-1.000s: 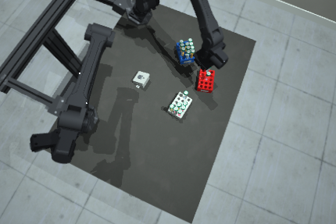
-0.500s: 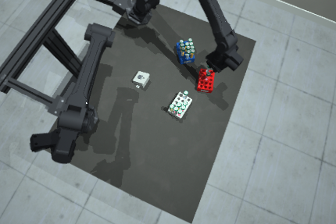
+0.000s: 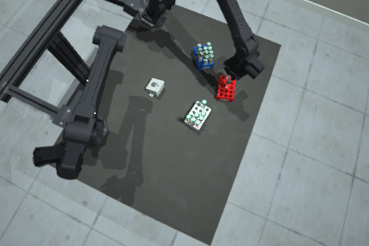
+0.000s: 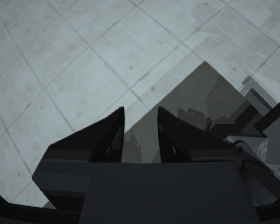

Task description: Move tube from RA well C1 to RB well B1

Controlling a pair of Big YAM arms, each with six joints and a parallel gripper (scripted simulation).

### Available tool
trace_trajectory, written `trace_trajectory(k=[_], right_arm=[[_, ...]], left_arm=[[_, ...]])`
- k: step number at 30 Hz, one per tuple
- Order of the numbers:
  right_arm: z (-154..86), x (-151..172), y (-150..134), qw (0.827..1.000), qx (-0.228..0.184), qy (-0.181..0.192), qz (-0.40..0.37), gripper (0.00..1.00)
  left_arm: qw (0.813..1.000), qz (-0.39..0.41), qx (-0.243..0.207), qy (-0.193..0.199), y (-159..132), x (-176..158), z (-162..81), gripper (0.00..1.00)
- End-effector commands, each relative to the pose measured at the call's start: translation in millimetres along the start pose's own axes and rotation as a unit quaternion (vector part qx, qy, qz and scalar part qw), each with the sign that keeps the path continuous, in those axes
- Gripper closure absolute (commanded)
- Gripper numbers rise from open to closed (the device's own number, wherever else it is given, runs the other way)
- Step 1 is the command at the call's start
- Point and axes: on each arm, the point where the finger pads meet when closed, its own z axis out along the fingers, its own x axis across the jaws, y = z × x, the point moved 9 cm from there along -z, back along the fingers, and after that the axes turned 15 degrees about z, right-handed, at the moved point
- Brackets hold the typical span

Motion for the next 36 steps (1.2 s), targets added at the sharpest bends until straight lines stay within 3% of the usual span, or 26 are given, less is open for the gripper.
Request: trace_trajectory(k=[1, 19, 36], right_arm=[[-11, 8, 5, 1.000, -0.004, 0.016, 0.004, 0.70], [-11, 8, 5, 1.000, -0.004, 0.016, 0.004, 0.70], [-11, 8, 5, 1.000, -0.004, 0.016, 0.004, 0.70]], left_arm=[[1.000, 0.000, -0.004, -0.011, -5, -3, -4, 0.70], [1.000, 0.000, 0.000, 0.002, 0, 5, 43, 0.70], [1.000, -0.001, 0.000, 0.002, 1, 6, 67, 0.70]])
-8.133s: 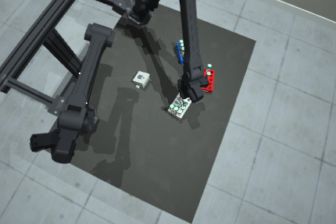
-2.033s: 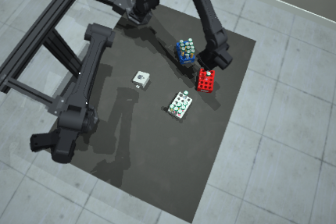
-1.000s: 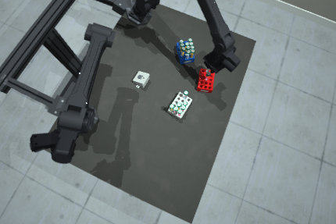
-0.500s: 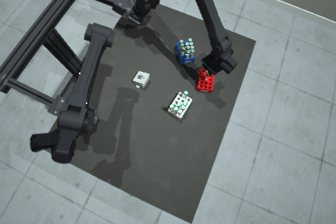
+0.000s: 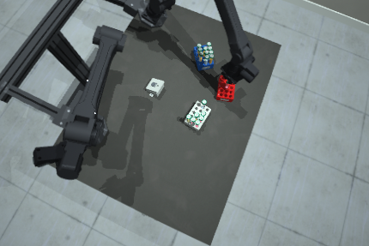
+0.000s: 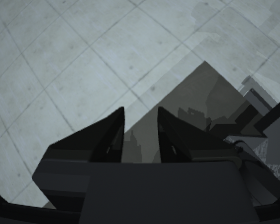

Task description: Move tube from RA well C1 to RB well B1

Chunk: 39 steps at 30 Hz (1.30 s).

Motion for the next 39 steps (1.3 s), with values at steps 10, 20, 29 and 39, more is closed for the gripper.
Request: trace_trajectory(k=[10, 20, 29, 39], right_arm=[[-11, 8, 5, 1.000, -0.004, 0.016, 0.004, 0.70], [-11, 8, 5, 1.000, -0.004, 0.016, 0.004, 0.70], [-11, 8, 5, 1.000, -0.004, 0.016, 0.004, 0.70], [-11, 8, 5, 1.000, -0.004, 0.016, 0.004, 0.70]], left_arm=[[1.000, -0.003, 0.000, 0.001, 11, -7, 9, 0.70], [1.000, -0.004, -0.003, -0.005, 13, -11, 8, 0.70], [1.000, -0.003, -0.002, -0.003, 11, -8, 15, 0.70], [1.000, -0.002, 0.001, 0.004, 8, -2, 22, 0.70]])
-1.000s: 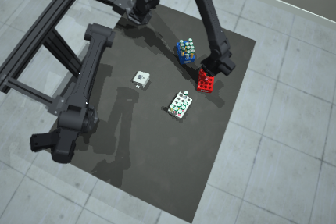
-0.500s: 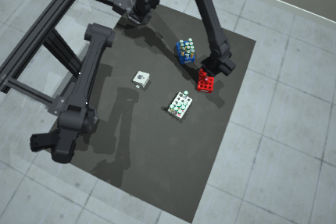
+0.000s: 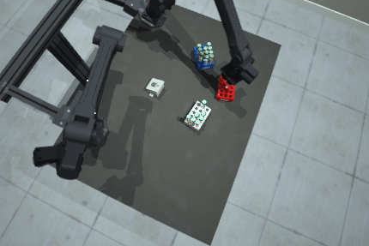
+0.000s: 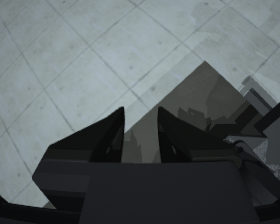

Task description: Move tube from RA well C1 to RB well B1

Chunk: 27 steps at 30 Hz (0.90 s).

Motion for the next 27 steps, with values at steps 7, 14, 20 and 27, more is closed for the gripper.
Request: trace_trajectory(k=[7, 14, 20, 27], right_arm=[[-11, 8, 5, 1.000, -0.004, 0.016, 0.004, 0.70], [-11, 8, 5, 1.000, -0.004, 0.016, 0.004, 0.70], [-11, 8, 5, 1.000, -0.004, 0.016, 0.004, 0.70], [-11, 8, 5, 1.000, -0.004, 0.016, 0.004, 0.70]], left_arm=[[1.000, 0.000, 0.004, 0.009, 3, 5, 19, 0.70], [1.000, 0.000, 0.005, 0.011, 3, 6, 21, 0.70], [1.000, -0.002, 0.001, 0.004, 8, -2, 13, 0.70], [1.000, -0.003, 0.001, 0.003, 9, -4, 12, 1.00]])
